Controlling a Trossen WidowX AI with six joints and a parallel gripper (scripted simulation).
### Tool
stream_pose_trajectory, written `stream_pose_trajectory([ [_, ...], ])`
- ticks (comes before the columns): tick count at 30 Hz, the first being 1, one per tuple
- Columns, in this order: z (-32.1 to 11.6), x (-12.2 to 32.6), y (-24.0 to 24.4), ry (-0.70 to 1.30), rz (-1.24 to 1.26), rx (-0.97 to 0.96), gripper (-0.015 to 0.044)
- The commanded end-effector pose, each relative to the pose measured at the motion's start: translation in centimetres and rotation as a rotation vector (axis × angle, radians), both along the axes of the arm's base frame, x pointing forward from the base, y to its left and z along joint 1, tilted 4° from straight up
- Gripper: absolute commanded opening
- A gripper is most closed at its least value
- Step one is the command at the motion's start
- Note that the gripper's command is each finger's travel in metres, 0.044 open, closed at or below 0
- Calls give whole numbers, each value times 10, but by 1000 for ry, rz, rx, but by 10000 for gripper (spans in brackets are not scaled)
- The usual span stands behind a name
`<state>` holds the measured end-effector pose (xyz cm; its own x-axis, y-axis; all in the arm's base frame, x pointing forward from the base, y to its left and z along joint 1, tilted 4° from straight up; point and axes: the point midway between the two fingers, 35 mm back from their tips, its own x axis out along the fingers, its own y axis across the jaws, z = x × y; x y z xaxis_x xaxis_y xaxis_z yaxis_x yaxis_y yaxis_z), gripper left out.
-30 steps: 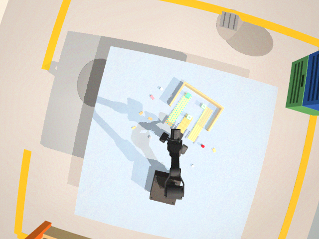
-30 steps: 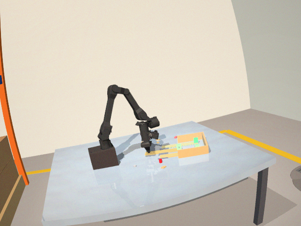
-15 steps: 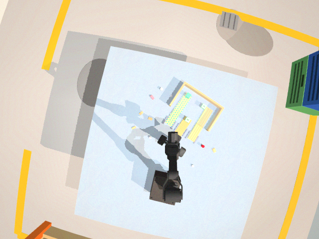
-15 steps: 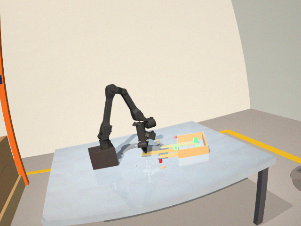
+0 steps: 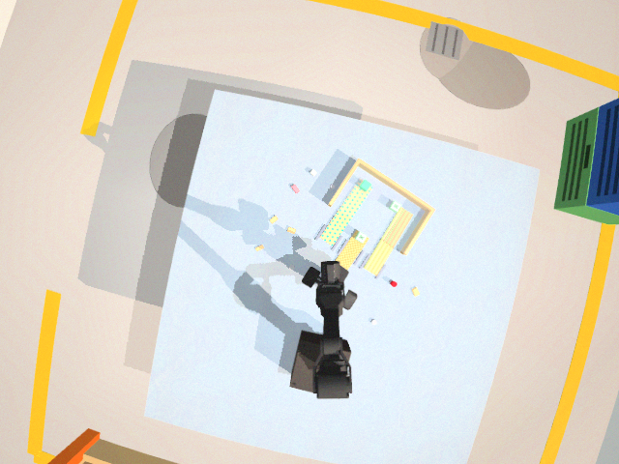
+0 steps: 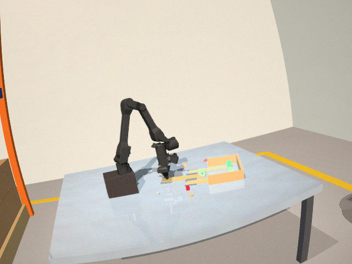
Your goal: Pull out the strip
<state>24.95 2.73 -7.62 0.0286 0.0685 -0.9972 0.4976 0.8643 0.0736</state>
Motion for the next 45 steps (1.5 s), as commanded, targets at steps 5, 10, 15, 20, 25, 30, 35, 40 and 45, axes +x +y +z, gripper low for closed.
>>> stream_pose_trajectory([
  [5,-4,-20,8,32,5,8,0],
  [10,-4,-21,8,32,5,8,0],
  [15,-4,-21,8,32,5,8,0],
  [20,-4,-21,8,32,5,8,0],
  [25,-4,-21,8,32,5,8,0],
  [30,-4,-21,8,32,5,8,0],
  [35,-4,-21,8,32,5,8,0],
  [40,-4,-21,8,32,5,8,0],
  [45,9,-9,6,10,4,2,0],
])
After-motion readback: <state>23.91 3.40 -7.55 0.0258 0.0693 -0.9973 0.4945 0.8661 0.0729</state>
